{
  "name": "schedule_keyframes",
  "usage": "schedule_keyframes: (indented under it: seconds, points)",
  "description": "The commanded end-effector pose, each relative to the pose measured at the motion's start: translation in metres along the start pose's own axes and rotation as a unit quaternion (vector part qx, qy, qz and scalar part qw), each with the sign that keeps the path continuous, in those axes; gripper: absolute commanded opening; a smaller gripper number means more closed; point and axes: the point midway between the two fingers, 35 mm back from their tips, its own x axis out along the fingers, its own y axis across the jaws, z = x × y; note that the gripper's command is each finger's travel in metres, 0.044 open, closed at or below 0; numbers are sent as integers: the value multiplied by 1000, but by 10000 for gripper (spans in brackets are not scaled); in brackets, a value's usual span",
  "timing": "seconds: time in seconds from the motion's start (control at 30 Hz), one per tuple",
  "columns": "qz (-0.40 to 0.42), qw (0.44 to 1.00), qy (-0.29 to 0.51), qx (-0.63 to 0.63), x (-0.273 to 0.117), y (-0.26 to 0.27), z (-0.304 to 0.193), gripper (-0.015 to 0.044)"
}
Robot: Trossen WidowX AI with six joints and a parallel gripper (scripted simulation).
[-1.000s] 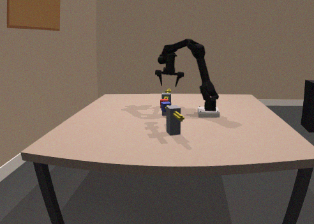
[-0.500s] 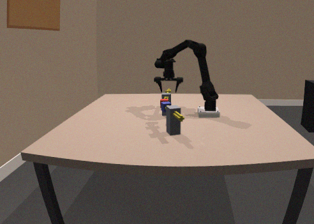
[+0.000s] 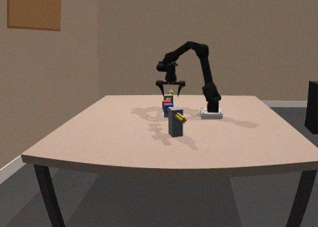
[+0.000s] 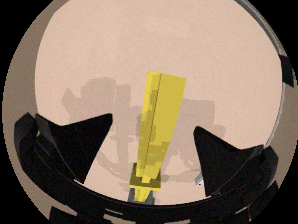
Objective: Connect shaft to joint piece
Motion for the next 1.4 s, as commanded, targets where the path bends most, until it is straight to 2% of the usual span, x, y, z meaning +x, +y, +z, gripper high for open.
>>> schedule_keyframes:
  seconds: [0.0, 0.13, 0.57, 1.03, 1.1, 1.37]
  points:
    - [-1, 1000, -1, 2, 8, 0, 0, 440]
    - [-1, 1000, -1, 2, 12, 0, 0, 440]
    - [-1, 1000, -1, 2, 12, 0, 0, 102]
    - [-1, 1000, -1, 2, 12, 0, 0, 102]
    - [-1, 1000, -1, 2, 12, 0, 0, 67]
    - [0, 1000, 0, 1, 12, 0, 0, 67]
